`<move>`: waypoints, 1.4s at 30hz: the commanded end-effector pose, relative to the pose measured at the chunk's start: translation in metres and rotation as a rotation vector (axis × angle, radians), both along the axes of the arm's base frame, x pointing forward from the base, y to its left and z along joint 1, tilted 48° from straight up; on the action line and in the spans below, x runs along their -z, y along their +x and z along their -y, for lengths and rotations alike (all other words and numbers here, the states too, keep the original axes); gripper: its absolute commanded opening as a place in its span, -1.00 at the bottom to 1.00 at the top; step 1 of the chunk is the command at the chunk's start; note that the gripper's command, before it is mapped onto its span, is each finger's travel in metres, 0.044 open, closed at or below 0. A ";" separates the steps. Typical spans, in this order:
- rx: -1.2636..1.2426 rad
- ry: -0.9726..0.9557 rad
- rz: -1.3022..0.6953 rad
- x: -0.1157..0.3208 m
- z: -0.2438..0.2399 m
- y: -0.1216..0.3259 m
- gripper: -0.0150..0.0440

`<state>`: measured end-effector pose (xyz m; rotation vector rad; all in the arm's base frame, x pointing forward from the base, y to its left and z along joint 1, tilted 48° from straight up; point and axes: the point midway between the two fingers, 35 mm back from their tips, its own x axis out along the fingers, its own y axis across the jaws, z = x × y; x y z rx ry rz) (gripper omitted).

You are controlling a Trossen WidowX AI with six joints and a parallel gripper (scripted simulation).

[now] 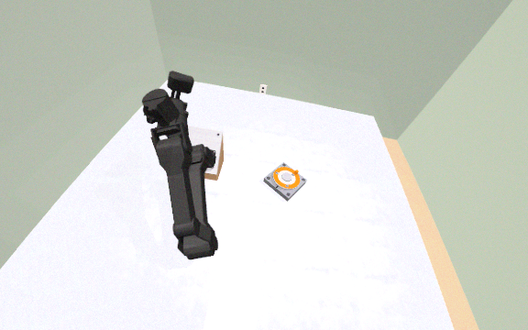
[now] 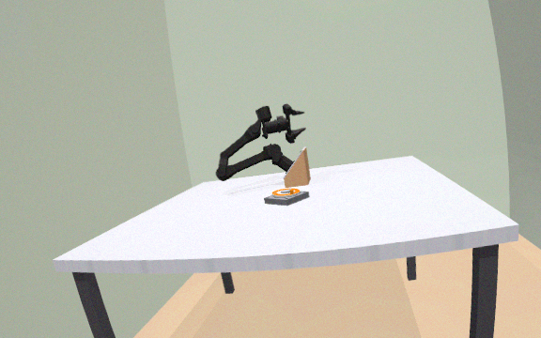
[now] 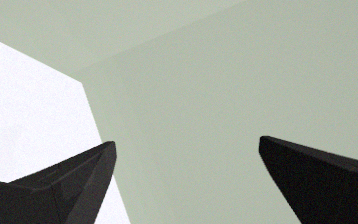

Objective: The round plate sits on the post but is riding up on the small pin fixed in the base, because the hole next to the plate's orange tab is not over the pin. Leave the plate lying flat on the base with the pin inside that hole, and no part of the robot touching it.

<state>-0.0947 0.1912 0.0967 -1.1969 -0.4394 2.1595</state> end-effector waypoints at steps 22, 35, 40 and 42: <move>1.545 -0.577 -0.149 0.021 -0.048 0.218 -0.49; 2.376 -0.743 -0.102 0.055 0.014 0.342 -0.49; 2.734 -0.790 -0.016 0.078 0.063 0.393 -0.49; 2.773 -0.796 -0.003 0.081 0.069 0.398 -0.49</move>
